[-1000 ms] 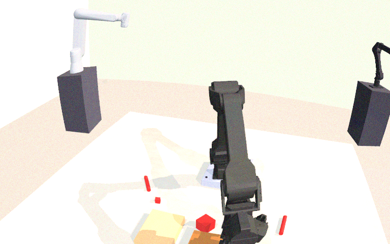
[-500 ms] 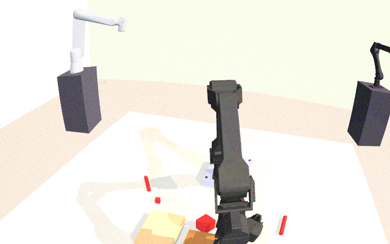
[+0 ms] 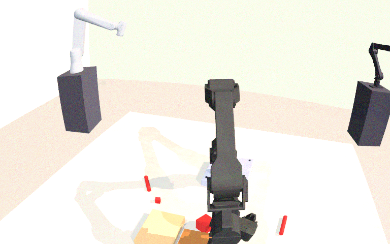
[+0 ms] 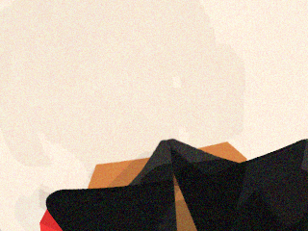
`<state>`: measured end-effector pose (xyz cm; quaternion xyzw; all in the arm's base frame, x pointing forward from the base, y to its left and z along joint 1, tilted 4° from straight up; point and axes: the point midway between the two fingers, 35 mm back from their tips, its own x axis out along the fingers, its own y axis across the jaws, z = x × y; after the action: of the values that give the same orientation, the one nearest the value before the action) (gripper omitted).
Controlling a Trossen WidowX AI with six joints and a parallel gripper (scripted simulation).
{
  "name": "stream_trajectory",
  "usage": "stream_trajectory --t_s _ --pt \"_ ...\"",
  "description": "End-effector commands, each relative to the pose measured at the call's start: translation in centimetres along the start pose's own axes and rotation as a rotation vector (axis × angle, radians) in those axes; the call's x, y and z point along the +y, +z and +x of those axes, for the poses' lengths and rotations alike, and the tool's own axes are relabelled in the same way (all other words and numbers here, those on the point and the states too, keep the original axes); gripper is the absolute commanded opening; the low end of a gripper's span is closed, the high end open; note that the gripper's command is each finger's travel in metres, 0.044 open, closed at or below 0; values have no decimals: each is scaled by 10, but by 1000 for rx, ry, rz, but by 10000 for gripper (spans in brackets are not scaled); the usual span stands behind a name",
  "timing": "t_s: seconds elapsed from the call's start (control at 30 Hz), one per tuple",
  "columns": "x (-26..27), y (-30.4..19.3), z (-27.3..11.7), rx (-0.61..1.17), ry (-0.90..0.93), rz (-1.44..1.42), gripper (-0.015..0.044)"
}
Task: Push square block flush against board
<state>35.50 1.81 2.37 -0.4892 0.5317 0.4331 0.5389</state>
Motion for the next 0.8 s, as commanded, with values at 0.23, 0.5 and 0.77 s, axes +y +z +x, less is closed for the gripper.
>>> stream_trajectory --t_s 0.23,0.5,0.77 --pt "3 2 4 12 13 4 0" --pt "1 15 4 10 13 5 0" --pt "0 28 4 10 13 5 0"
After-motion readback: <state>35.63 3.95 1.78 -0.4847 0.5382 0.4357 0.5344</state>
